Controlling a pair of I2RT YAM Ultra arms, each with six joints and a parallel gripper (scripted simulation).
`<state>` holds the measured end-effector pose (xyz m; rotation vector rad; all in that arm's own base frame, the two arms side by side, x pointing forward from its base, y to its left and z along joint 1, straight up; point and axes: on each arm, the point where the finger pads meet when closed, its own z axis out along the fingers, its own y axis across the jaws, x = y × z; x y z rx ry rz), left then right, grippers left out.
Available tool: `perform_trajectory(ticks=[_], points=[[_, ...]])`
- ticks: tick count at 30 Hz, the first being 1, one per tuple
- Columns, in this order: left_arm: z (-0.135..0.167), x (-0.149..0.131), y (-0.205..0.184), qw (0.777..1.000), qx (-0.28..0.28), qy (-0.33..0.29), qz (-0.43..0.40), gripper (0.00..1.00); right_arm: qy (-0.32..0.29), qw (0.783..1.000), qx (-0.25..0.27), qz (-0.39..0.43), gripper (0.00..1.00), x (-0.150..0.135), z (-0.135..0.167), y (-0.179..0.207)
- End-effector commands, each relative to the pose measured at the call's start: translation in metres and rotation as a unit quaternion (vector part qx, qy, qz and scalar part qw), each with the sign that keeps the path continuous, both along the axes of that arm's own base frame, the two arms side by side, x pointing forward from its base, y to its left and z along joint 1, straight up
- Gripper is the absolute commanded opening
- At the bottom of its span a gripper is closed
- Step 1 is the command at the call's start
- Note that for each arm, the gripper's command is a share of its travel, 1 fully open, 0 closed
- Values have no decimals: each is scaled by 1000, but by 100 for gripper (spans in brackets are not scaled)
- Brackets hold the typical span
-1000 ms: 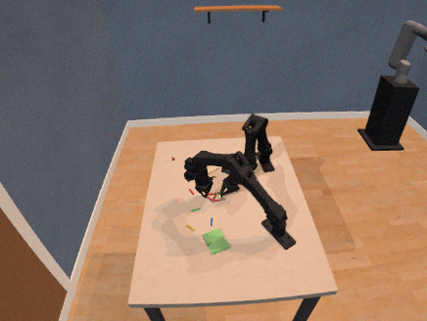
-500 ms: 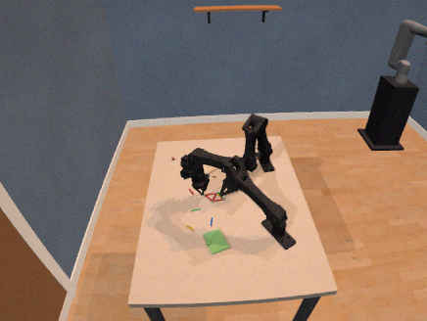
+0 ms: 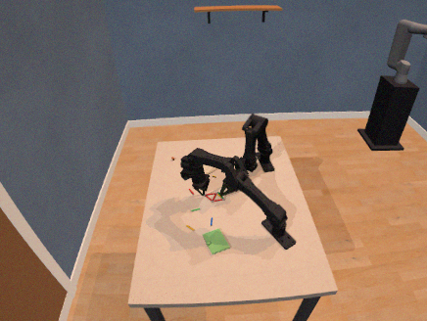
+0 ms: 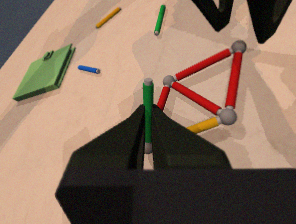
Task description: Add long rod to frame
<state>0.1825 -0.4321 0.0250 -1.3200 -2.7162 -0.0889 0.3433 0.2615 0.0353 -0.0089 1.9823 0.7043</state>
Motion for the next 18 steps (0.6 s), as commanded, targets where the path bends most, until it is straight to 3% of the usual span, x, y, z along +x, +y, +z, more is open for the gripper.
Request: perform_trajectory(ticks=[1, 12, 13, 18], points=[[5, 2, -4, 1000, -8, -1, 7, 38, -9, 1000, 5, 1, 0, 1, 6, 2], [-8, 0, -2, 1000, 6, 4, 6, 38, -9, 1000, 5, 1, 0, 1, 6, 2], [-8, 0, -2, 1000, 6, 4, 6, 30, -9, 1000, 5, 1, 0, 1, 6, 2], [-8, 1, -2, 1000, 6, 3, 5, 25, -9, 1000, 5, 1, 0, 1, 6, 2]])
